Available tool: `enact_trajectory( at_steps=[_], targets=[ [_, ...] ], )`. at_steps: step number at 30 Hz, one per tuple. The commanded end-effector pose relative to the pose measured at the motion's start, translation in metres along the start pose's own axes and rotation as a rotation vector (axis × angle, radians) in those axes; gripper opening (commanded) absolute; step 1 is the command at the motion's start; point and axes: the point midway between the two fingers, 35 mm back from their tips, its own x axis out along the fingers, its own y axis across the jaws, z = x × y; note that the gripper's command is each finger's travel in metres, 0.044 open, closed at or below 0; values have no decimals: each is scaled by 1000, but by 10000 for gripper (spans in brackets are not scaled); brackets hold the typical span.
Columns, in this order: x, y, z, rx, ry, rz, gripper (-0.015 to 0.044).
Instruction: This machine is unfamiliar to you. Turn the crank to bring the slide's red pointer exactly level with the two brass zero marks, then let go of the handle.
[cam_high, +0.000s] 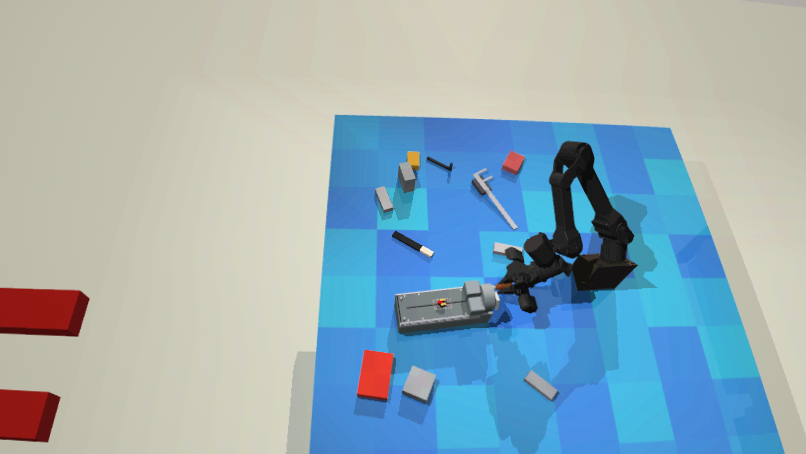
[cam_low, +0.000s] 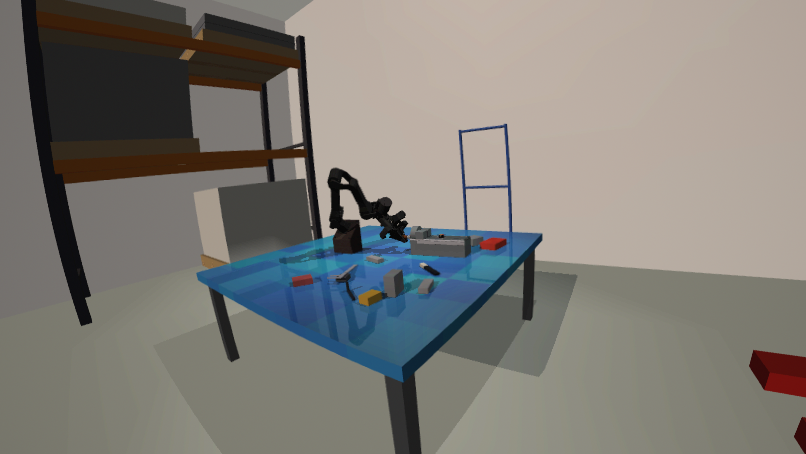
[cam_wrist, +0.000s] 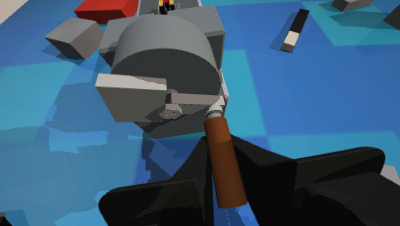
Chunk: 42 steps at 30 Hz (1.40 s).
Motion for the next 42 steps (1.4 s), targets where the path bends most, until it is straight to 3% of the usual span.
enact_trajectory(
  at_steps=[1, 42],
  targets=[
    [6, 3, -6, -1, 9, 4, 0],
    [14, 36, -15, 0, 9, 5, 0]
  ],
)
